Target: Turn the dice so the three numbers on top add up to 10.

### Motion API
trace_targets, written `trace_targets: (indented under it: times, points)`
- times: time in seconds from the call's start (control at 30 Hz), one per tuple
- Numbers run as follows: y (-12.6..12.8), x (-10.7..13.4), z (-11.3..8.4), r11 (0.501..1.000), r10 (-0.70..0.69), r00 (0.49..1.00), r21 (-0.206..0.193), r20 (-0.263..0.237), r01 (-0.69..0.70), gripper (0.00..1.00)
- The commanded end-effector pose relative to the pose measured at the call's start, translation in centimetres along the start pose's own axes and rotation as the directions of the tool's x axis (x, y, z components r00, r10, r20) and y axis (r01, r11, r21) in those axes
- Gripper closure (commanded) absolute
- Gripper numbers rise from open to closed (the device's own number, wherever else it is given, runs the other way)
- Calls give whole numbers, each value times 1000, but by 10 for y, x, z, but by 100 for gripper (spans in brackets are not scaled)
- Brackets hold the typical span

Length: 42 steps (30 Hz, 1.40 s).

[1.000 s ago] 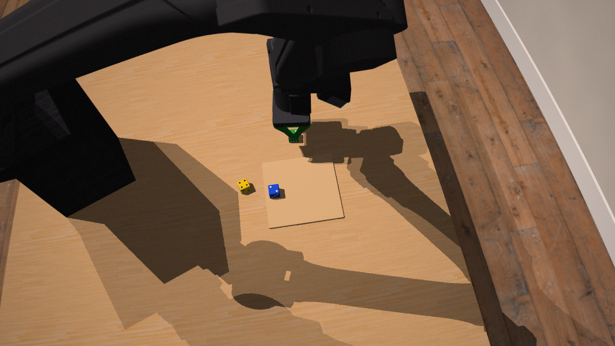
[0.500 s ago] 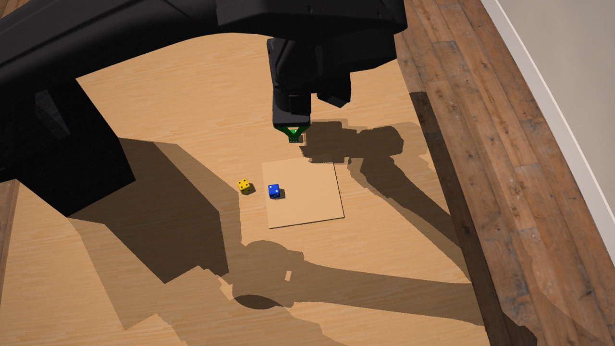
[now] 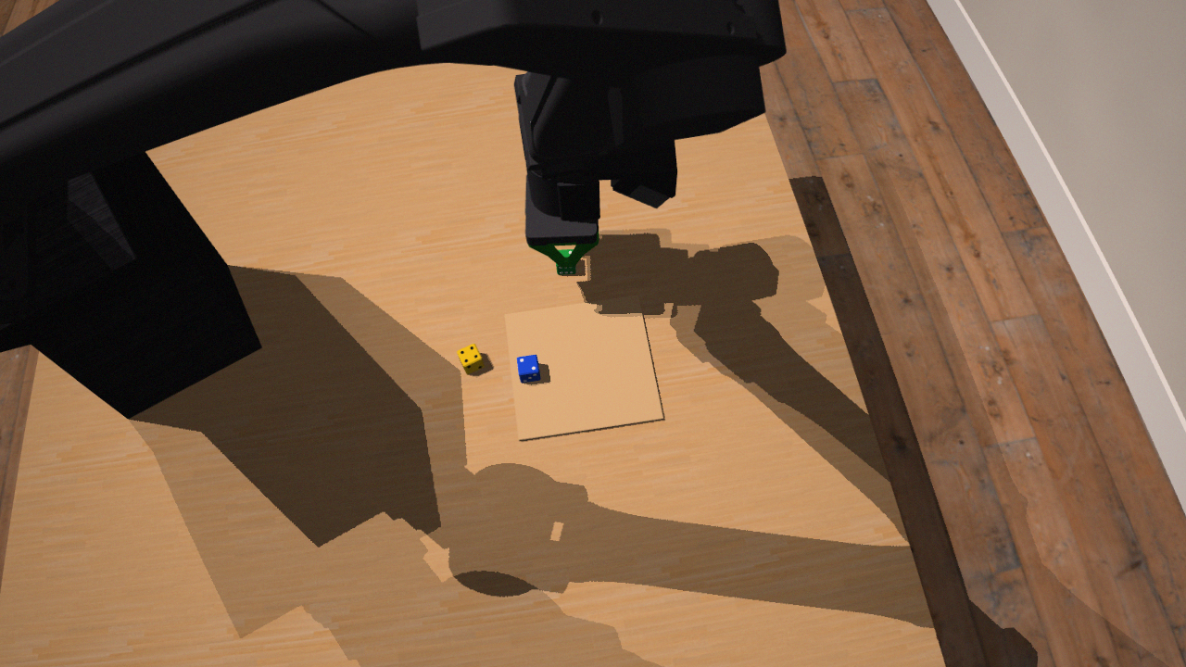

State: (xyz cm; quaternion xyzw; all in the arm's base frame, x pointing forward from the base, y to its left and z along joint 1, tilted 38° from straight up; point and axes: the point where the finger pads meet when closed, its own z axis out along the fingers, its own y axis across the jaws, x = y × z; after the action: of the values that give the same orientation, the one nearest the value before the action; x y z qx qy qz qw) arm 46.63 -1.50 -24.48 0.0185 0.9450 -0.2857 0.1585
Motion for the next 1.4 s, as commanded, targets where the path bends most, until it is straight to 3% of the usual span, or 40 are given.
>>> trace_targets:
  times: [0.0,1.37]
  points:
    - [5,0,-3,1000,-24,1000,-6,5,24,66]
    - [6,4,-3,1000,-20,1000,-7,11,20,66]
